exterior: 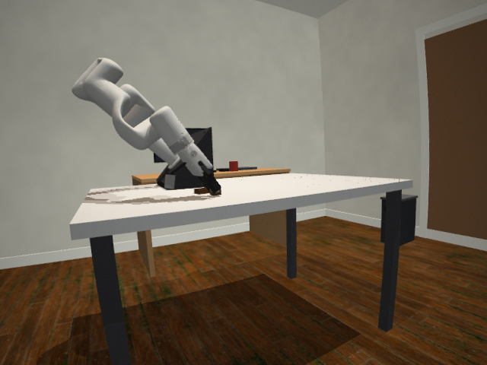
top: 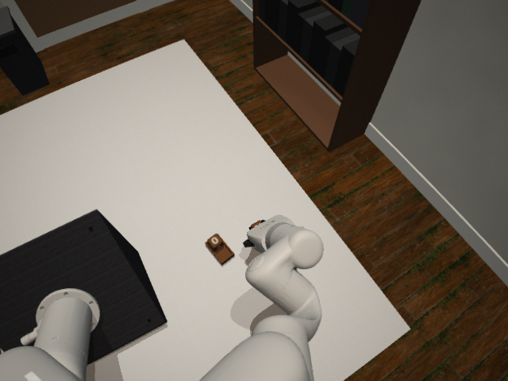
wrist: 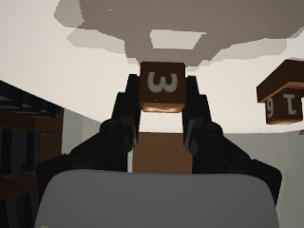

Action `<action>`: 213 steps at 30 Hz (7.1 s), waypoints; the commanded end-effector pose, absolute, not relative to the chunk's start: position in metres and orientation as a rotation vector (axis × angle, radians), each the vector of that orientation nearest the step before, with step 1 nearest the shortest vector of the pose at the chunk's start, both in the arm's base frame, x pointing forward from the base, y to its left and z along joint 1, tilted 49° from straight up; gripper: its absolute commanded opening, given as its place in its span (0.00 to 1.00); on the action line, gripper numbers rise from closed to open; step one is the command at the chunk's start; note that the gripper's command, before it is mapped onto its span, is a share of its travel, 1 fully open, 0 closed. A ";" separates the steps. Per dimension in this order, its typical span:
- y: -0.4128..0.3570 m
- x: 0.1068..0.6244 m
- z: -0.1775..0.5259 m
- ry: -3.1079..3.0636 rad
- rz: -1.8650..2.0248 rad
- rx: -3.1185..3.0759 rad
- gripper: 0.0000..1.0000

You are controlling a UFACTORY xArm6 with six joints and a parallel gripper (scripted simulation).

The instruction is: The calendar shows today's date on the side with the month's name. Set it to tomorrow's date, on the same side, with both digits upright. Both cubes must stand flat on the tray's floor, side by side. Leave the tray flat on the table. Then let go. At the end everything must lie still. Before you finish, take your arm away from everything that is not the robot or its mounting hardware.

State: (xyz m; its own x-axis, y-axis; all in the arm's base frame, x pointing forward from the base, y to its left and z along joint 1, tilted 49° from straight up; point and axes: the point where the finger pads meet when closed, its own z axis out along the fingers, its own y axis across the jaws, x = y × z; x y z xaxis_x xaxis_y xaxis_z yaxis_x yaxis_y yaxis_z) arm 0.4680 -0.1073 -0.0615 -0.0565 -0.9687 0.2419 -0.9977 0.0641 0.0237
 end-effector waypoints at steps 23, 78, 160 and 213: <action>-0.107 0.469 -0.061 -2.141 0.225 2.016 0.27; -0.110 0.469 -0.063 -2.141 0.225 2.016 0.27; -0.068 0.472 -0.026 -2.141 0.225 2.016 0.69; -0.047 0.474 -0.025 -1.745 0.732 1.655 1.00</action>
State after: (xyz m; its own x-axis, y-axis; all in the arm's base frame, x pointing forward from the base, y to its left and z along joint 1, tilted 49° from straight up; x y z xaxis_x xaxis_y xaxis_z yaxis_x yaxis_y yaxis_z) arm 0.4724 -0.0497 -0.0248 -0.0234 -0.6773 0.7353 -0.9979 0.0600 0.0235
